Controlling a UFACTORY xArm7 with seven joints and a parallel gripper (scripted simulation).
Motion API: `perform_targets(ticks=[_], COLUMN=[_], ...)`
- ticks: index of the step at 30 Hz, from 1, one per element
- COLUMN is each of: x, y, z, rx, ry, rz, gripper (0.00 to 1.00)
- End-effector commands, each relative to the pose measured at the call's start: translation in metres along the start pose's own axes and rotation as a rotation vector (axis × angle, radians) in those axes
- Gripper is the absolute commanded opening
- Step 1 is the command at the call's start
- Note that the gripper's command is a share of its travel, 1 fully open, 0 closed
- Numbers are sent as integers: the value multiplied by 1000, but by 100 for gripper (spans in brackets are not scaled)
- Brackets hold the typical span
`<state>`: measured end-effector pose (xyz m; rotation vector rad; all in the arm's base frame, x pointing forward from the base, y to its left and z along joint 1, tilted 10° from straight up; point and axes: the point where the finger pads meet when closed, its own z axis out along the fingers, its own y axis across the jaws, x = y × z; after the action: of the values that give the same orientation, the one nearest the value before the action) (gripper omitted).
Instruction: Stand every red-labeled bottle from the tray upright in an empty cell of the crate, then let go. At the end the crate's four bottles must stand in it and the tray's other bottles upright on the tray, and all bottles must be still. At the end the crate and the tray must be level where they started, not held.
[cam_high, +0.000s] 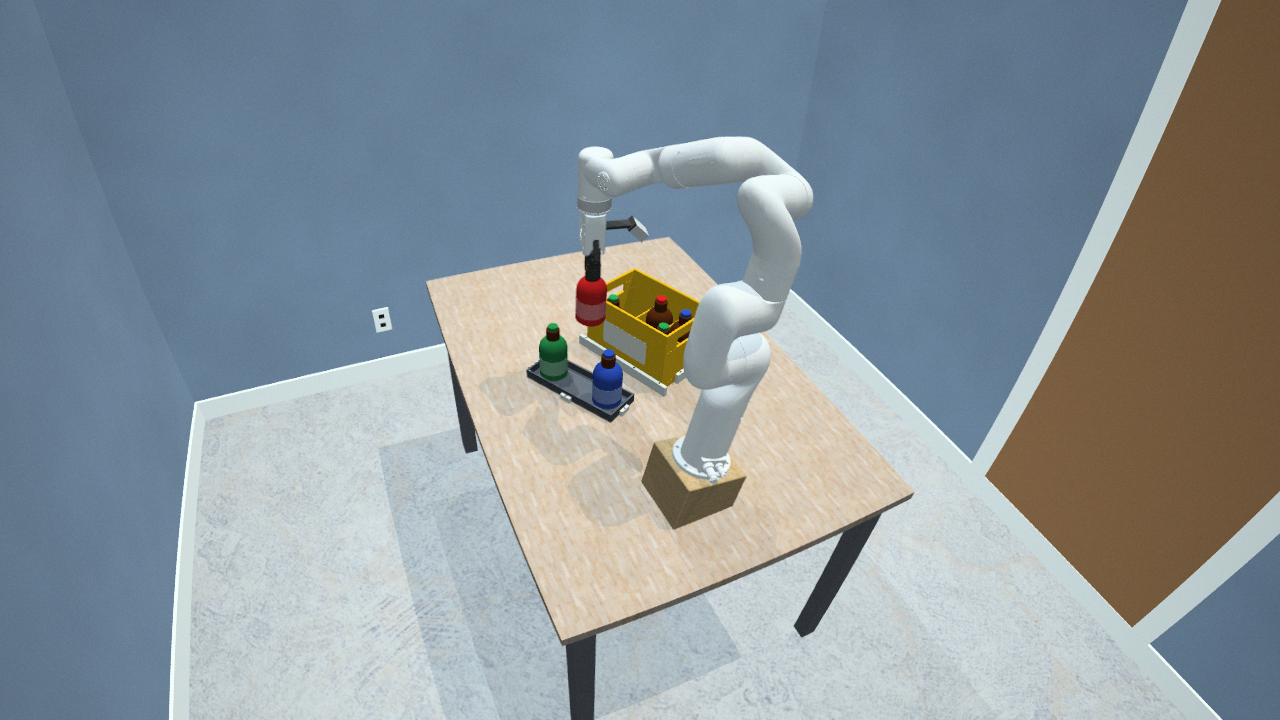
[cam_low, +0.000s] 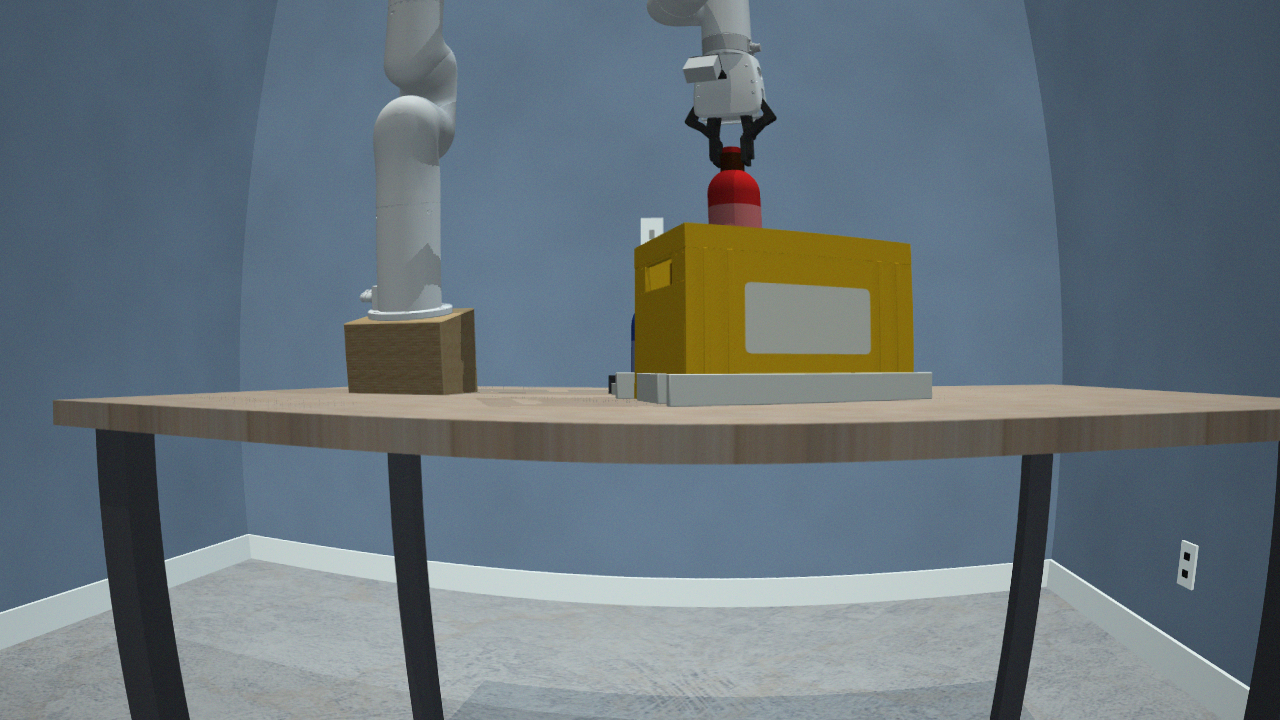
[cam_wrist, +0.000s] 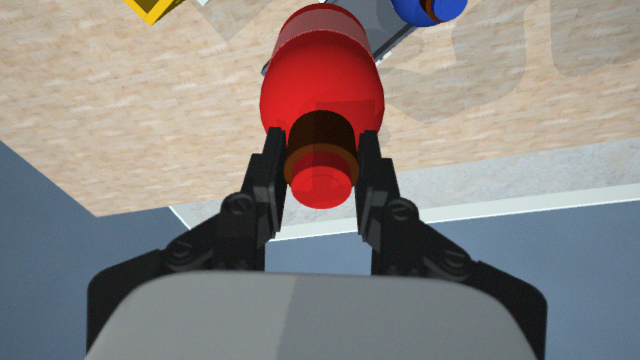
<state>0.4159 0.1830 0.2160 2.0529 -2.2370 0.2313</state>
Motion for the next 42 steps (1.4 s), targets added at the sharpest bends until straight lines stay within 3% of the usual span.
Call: perform_targets(ticks=[1, 42], x=[5, 67], y=[-8, -87], z=[-2, -2], rx=[4, 4], ry=[-3, -3], rz=[1, 1], gripper=[0, 0])
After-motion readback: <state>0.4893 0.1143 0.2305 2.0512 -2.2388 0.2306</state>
